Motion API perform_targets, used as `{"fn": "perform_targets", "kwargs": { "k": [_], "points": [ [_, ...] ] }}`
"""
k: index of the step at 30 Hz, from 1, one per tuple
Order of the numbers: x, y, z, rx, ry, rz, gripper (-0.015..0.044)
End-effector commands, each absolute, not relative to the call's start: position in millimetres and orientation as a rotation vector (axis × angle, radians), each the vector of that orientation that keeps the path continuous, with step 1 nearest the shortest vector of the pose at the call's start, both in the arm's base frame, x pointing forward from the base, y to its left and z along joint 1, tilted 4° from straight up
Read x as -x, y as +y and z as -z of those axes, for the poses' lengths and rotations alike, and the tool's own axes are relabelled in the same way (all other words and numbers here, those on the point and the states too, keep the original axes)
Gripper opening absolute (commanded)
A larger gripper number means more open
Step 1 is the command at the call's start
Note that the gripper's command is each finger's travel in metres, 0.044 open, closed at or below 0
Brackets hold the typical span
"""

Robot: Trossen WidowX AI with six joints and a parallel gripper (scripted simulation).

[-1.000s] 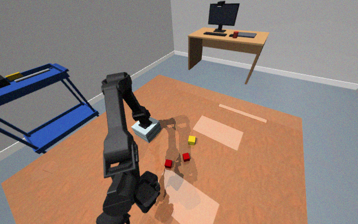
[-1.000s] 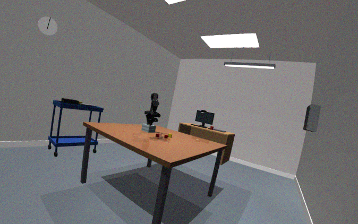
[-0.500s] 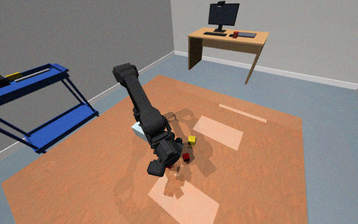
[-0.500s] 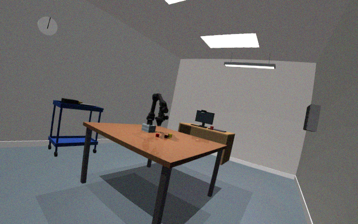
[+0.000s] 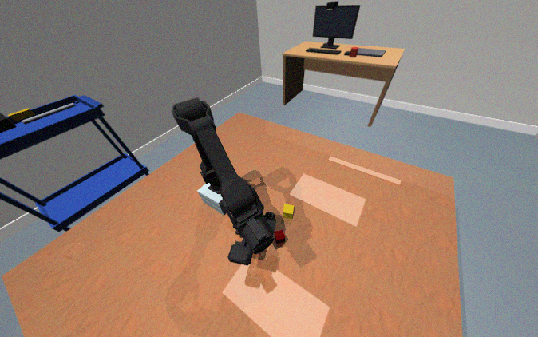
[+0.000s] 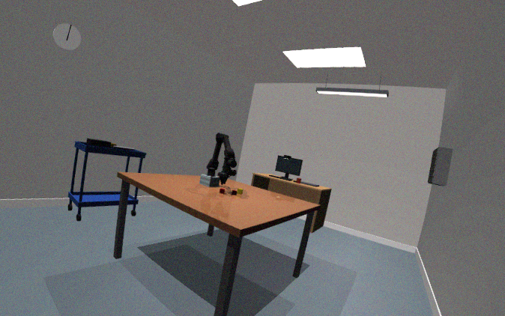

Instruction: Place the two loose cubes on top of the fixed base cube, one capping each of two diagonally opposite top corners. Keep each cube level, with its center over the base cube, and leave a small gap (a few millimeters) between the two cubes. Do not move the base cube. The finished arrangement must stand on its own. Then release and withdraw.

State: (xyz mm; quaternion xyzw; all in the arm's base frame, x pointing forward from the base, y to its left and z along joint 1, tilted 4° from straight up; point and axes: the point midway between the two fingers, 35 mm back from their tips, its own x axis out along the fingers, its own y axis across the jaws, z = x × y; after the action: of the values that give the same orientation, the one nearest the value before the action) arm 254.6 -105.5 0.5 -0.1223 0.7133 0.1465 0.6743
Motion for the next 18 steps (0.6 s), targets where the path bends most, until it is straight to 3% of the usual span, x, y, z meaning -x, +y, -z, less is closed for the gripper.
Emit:
{"fn": "perform_targets", "kwargs": {
  "k": [1,18],
  "points": [
    [-254.9,-104.8,7.7,0.273,1.596,-0.324,0.0265],
    [-253.8,-104.2,35.9,0.273,1.596,-0.324,0.0265]
  ]
}}
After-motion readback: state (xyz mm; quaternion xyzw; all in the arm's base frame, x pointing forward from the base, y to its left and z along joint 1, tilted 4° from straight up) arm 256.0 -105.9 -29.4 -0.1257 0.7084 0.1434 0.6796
